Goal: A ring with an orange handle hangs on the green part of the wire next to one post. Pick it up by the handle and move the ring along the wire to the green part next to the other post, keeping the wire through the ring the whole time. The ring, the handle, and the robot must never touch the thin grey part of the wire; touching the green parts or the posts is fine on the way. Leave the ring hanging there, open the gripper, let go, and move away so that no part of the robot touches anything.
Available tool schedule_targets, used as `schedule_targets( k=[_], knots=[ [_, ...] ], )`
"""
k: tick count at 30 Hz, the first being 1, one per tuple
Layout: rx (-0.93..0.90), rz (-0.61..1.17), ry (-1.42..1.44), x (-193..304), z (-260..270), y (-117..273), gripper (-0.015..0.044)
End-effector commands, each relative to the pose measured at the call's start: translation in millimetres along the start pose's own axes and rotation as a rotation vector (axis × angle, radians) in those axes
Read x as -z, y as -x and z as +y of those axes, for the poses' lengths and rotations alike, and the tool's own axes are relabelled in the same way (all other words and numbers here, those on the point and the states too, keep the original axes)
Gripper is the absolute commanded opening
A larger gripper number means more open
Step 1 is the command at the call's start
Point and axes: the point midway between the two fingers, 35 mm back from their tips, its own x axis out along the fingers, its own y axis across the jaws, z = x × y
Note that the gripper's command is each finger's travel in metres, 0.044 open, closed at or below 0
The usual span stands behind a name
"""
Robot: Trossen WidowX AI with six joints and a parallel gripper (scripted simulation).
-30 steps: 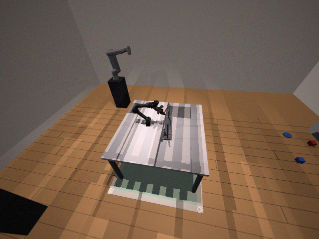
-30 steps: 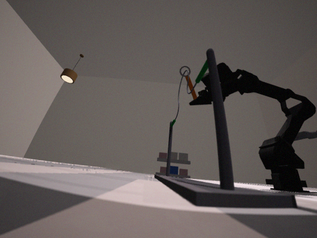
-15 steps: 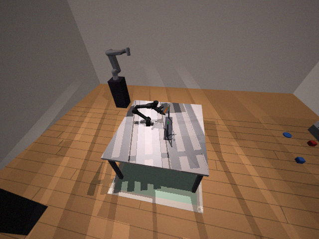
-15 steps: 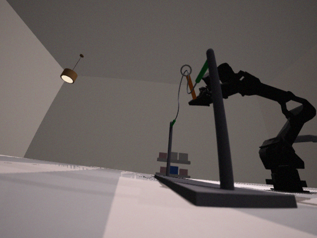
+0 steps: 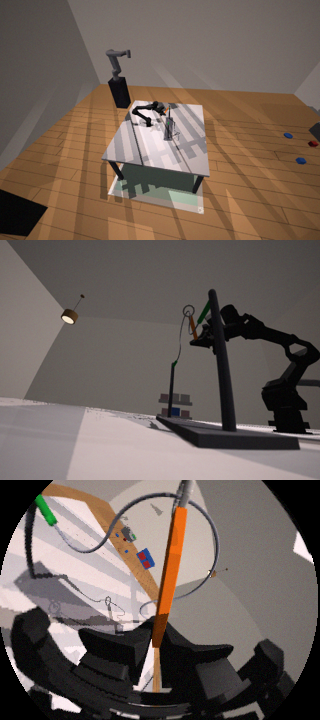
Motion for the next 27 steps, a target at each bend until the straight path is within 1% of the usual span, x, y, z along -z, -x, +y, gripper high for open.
schedule_targets(
  k=[1, 27],
  knots=[
    [0.034, -0.005, 0.048, 0.8, -2.3, -0.2, -0.0150],
    [0.241, -0.049, 0.378, -2.3, -18.3, -0.2, -0.0150]
  ],
)
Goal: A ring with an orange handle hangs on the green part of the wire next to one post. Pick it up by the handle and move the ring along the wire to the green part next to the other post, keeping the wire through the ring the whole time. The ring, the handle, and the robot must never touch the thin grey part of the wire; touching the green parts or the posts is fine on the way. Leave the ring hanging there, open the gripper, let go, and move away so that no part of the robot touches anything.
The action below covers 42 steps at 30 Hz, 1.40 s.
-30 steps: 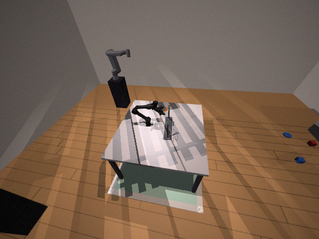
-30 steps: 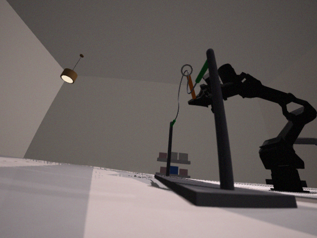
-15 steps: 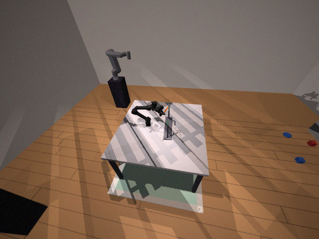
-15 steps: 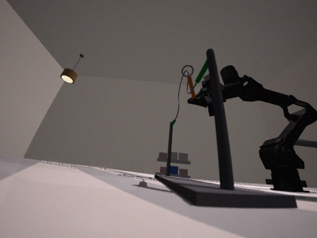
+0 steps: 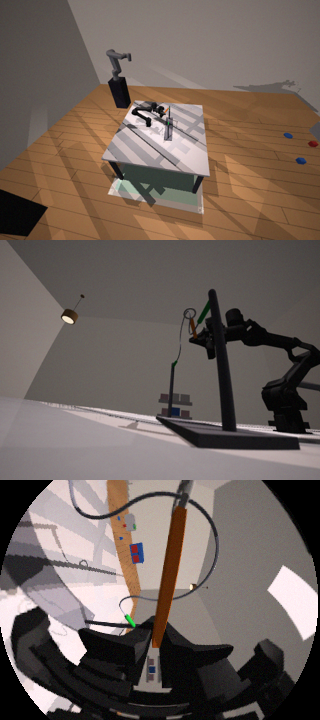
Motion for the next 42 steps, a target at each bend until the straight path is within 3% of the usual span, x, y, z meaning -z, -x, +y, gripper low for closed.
schedule_targets(
  k=[1, 42],
  knots=[
    [0.032, -0.009, 0.049, 0.0, -1.9, 0.0, -0.0150],
    [0.260, -0.055, 0.410, 2.1, -8.6, -2.3, -0.0150]
  ],
)
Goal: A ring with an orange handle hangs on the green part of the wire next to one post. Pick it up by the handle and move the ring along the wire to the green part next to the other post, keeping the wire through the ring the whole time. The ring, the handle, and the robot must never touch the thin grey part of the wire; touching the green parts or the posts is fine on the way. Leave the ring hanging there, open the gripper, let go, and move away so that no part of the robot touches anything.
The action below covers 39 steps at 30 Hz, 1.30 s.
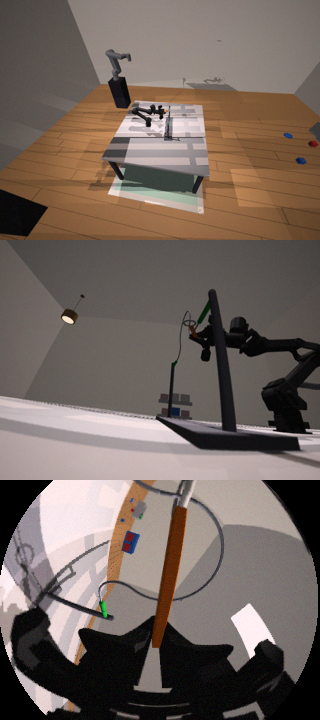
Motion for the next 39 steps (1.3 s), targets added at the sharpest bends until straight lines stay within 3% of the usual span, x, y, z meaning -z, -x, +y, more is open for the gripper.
schedule_targets(
  k=[1, 39],
  knots=[
    [-0.003, -0.001, -0.005, 0.1, 5.5, 0.6, -0.0150],
    [-0.400, 0.081, -0.637, -33.4, 110.1, 35.0, -0.0150]
  ],
)
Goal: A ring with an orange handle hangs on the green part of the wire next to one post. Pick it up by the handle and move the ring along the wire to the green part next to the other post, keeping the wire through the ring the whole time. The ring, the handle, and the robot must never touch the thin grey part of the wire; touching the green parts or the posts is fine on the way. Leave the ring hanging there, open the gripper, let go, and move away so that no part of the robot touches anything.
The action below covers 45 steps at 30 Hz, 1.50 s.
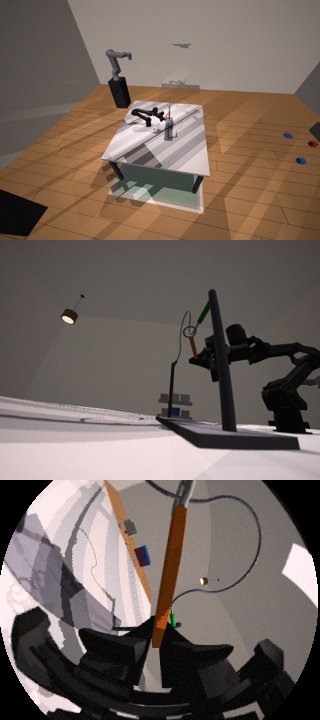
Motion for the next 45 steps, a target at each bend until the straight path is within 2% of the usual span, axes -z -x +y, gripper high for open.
schedule_targets(
  k=[1, 25, 45],
  knots=[
    [-0.052, 0.015, -0.080, 0.7, 15.4, 2.1, -0.0150],
    [-0.341, -0.002, -0.609, -29.2, 97.8, 19.8, -0.0150],
    [-0.521, 0.042, -0.928, -70.1, 132.9, 49.8, -0.0150]
  ],
)
